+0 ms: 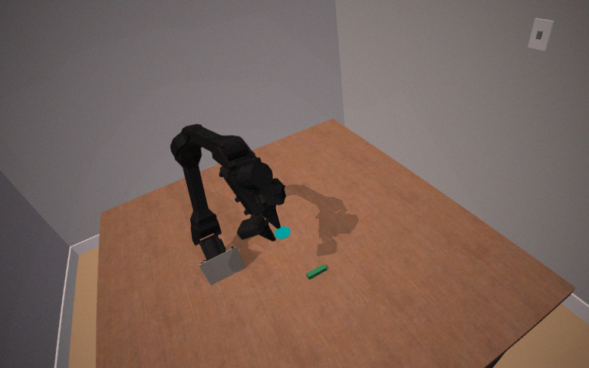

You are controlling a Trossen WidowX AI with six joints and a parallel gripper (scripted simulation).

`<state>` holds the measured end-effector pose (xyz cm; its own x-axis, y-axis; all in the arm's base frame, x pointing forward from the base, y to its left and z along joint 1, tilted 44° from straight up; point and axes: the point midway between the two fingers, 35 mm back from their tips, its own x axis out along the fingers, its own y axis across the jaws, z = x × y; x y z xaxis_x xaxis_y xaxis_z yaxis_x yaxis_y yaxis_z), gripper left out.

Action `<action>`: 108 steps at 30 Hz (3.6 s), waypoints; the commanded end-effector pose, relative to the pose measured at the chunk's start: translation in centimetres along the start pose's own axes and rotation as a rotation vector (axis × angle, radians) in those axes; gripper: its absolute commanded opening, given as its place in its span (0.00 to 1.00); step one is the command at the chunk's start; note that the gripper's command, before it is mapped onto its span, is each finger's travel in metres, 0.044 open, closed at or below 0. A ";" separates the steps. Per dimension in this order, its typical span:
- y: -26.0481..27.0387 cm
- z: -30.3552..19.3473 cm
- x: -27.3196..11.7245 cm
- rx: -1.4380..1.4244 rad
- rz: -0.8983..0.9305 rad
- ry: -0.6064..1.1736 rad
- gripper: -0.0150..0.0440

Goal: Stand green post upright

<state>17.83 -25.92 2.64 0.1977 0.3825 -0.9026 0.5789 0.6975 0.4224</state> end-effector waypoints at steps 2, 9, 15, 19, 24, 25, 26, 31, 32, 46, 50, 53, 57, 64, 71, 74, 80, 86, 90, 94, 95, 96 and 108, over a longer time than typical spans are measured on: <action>2.0 2.4 3.1 -0.184 0.075 0.089 0.65; 4.5 4.7 7.6 -0.398 0.169 0.194 0.65; 6.8 5.7 12.0 -0.570 0.256 0.282 0.65; 7.4 5.8 13.2 -0.611 0.279 0.303 0.65; 7.4 5.8 13.3 -0.611 0.278 0.303 0.65; 7.5 5.7 13.8 -0.610 0.277 0.303 0.65; 7.6 5.6 14.6 -0.609 0.275 0.302 0.65; 8.3 4.1 19.2 -0.606 0.269 0.300 0.65; 8.5 3.7 20.1 -0.606 0.270 0.300 0.65; 9.5 1.6 24.0 -0.612 0.284 0.303 0.43; 9.5 1.6 24.0 -0.612 0.284 0.303 0.29; 9.5 1.6 24.0 -0.612 0.284 0.303 0.29; 9.4 2.0 23.4 -0.612 0.283 0.302 0.29; 9.0 3.0 21.6 -0.612 0.281 0.301 0.29; 8.7 3.9 19.6 -0.612 0.279 0.301 0.29; 8.5 4.3 18.8 -0.612 0.279 0.301 0.29; 8.1 4.9 17.0 -0.611 0.278 0.302 0.29; 7.8 5.4 15.2 -0.611 0.278 0.302 0.29; 7.6 5.7 13.9 -0.611 0.279 0.303 0.29; 7.4 5.8 13.2 -0.611 0.279 0.303 0.29; 7.4 5.8 13.2 -0.611 0.279 0.303 0.29; 7.5 5.8 13.1 -0.610 0.279 0.303 0.29; 10.1 4.7 11.2 -0.554 0.268 0.310 0.29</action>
<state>29.54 -18.12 -4.57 -0.0065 0.6797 -0.7335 0.0134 0.7335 0.6796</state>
